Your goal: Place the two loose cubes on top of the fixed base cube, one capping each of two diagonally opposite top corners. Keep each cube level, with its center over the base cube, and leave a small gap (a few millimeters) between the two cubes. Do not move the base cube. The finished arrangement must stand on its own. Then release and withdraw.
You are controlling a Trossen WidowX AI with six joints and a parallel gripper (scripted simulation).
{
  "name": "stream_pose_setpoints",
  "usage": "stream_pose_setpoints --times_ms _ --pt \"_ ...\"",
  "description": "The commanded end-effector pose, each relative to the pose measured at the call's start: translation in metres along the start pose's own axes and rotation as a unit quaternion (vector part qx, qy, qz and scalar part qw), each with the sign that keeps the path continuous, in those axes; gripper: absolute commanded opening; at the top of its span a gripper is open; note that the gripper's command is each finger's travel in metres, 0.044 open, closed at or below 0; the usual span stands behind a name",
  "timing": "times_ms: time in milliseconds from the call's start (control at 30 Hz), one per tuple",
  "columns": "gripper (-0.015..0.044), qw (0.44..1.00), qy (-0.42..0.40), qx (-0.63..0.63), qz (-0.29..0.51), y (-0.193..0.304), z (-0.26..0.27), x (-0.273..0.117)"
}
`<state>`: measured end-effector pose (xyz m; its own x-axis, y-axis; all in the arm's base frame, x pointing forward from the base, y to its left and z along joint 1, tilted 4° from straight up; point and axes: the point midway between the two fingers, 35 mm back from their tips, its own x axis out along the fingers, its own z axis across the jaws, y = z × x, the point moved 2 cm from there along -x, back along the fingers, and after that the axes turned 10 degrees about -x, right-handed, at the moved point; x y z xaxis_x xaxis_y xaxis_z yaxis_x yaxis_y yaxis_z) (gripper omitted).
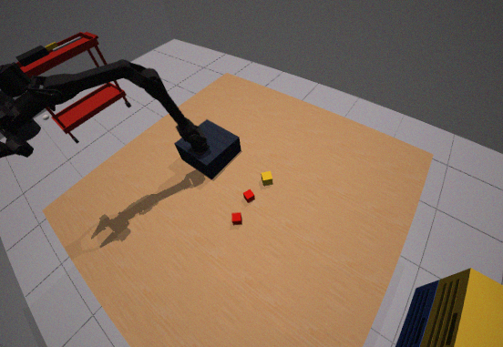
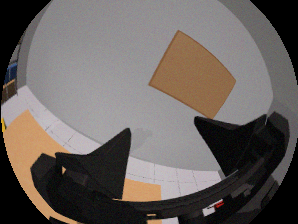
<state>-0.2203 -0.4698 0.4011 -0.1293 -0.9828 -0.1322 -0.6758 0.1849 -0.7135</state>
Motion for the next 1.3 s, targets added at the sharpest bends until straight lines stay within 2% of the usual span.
stream_pose_setpoints --times_ms 0,133,333,567,900,1267 --pt "0.0374 1.0 -0.003 0.0 0.0 -0.001 0.002 0.001" --pt "0.0269 0.998 -0.054 -0.009 -0.006 -0.02 0.047 0.011" --pt "0.0265 0.988 -0.147 -0.034 -0.016 -0.054 0.129 0.017" --pt "0.0265 0.964 -0.253 -0.075 -0.031 -0.09 0.224 0.002" --pt "0.0265 0.904 -0.393 -0.159 -0.056 -0.126 0.349 -0.052" --pt "0.0265 0.803 -0.516 -0.285 -0.093 -0.139 0.46 -0.142"
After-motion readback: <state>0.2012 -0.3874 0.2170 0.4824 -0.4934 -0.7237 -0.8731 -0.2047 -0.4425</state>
